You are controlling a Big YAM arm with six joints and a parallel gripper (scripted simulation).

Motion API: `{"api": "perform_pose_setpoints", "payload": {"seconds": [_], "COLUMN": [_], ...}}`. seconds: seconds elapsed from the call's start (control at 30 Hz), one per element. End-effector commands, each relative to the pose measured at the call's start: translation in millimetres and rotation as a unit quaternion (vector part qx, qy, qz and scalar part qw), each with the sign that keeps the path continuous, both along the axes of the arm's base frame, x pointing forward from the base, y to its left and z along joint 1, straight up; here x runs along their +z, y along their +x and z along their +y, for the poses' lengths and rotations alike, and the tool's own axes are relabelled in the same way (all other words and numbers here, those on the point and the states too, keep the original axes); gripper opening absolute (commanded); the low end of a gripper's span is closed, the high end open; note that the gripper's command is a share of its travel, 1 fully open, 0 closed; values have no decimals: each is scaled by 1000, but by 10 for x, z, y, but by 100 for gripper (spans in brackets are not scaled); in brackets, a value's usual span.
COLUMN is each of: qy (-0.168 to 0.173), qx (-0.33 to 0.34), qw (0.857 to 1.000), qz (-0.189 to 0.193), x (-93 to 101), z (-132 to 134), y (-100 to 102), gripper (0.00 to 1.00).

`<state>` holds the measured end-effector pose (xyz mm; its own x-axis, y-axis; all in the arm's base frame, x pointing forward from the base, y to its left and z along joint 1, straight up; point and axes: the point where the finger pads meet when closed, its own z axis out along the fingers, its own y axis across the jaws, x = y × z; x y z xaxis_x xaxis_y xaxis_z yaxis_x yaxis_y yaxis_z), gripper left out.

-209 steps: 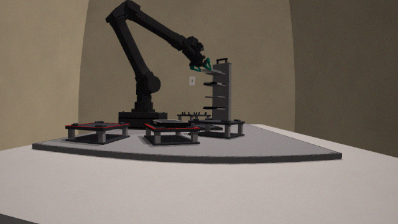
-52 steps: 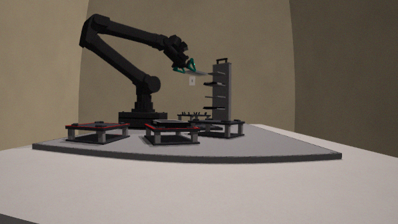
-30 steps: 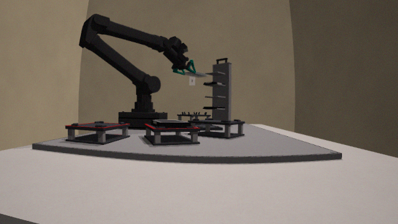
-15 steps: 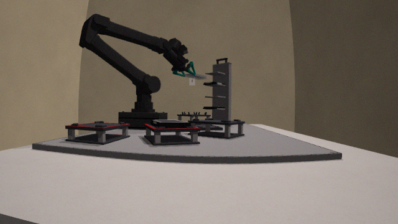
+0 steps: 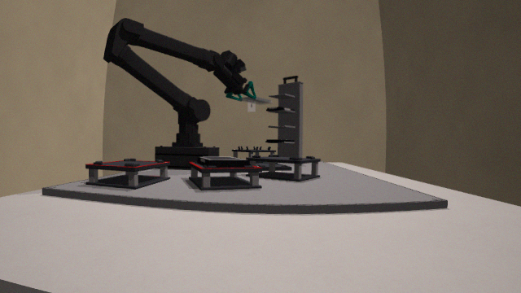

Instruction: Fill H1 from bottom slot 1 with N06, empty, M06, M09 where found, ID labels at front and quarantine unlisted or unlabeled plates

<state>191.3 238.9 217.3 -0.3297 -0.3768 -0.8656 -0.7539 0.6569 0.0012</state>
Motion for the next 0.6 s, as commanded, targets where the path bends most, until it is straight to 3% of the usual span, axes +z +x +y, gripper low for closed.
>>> {"api": "perform_pose_setpoints", "payload": {"seconds": [0.0, 0.07, 0.17, 0.27, 0.37, 0.43, 0.57], "qy": [22, 18, 25, 17, 25, 18, 19], "qx": [0, 0, -1, 0, 0, 0, 0], "qw": [1000, 1000, 1000, 1000, 1000, 1000, 1000], "qz": [-11, -8, -14, -8, -13, -8, -9], "x": [166, 95, 199, 63, 170, 42, 46], "z": [64, 52, 70, 53, 77, 53, 52], "y": [20, 11, 29, 11, 27, 10, 15], "gripper": [86, 86, 86, 86, 86, 86, 86]}}
